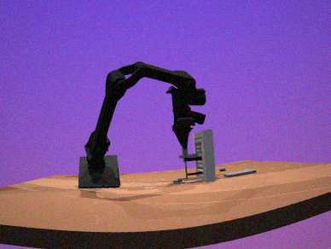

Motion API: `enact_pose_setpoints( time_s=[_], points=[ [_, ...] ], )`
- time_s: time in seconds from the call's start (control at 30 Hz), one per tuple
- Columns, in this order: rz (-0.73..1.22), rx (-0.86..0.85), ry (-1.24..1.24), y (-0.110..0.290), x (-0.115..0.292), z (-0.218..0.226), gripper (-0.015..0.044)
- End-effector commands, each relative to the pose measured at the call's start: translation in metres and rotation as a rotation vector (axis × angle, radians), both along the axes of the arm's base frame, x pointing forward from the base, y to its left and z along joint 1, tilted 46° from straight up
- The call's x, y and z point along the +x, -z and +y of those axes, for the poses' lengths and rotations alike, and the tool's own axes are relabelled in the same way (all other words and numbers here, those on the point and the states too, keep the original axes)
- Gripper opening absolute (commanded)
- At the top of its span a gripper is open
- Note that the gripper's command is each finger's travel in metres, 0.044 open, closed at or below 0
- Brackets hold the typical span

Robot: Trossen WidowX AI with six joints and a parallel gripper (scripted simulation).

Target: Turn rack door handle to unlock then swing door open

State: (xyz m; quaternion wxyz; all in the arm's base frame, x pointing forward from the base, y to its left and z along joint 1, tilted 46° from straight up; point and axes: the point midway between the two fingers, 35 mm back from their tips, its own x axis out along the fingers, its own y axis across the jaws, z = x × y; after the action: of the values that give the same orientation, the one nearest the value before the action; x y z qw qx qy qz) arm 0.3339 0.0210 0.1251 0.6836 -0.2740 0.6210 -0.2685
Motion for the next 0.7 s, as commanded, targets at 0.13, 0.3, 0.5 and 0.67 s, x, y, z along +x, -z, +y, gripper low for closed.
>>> enact_pose_setpoints(
  time_s=[0.13,0.3,0.5,0.67],
  points=[
    [-0.080,0.007,0.086,0.0011,-0.0006,-0.0013,0.0027],
    [-0.254,0.027,0.259,0.0011,-0.0006,-0.0014,0.0027],
    [-0.464,0.052,0.466,0.0011,-0.0006,-0.0014,0.0027],
    [-0.638,0.072,0.639,0.0011,-0.0006,-0.0014,0.0027]
  ],
)
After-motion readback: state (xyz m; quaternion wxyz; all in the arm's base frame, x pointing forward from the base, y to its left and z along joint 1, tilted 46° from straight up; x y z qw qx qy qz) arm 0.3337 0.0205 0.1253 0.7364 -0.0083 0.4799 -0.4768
